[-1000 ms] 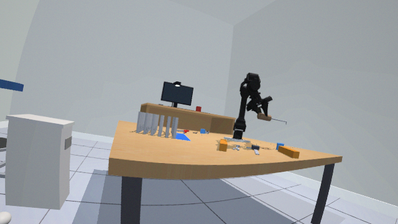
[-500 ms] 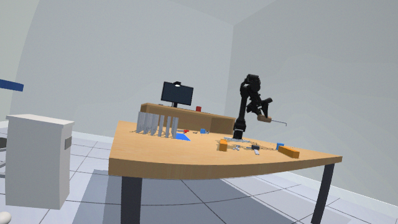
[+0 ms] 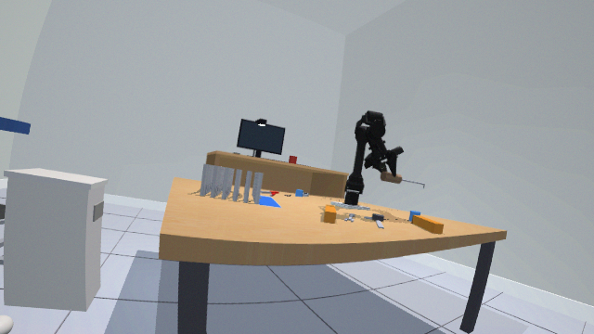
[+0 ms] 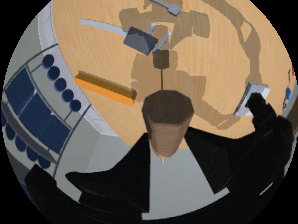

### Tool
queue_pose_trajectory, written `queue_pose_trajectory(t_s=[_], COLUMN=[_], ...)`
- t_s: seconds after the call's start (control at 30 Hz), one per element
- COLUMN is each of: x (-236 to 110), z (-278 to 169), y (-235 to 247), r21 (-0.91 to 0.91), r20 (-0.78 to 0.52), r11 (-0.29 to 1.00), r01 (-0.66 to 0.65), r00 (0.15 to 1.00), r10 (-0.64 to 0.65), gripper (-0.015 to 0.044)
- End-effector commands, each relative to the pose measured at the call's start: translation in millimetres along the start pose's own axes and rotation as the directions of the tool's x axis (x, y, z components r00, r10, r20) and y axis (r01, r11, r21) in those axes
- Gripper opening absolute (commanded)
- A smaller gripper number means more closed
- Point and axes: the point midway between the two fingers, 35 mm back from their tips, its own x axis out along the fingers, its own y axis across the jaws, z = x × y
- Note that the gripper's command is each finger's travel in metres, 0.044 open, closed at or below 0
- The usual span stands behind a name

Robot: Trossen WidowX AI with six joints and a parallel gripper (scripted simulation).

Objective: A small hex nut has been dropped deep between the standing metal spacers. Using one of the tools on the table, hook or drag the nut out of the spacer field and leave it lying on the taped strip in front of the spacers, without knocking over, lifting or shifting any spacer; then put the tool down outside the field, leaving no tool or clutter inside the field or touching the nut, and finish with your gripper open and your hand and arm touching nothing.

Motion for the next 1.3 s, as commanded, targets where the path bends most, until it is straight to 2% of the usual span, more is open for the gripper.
queue_pose_trajectory(t_s=[0.0,1.27], x=[3.6,29.8], z=[0.8,17.1], y=[0.0,-4.4], r21=[0.004,0.004], r20=[-0.009,-0.009], r11=[1.000,1.000], r01=[-0.003,-0.003], r00=[1.000,1.000], r10=[0.003,0.004], gripper=[0.0000,0.0000])
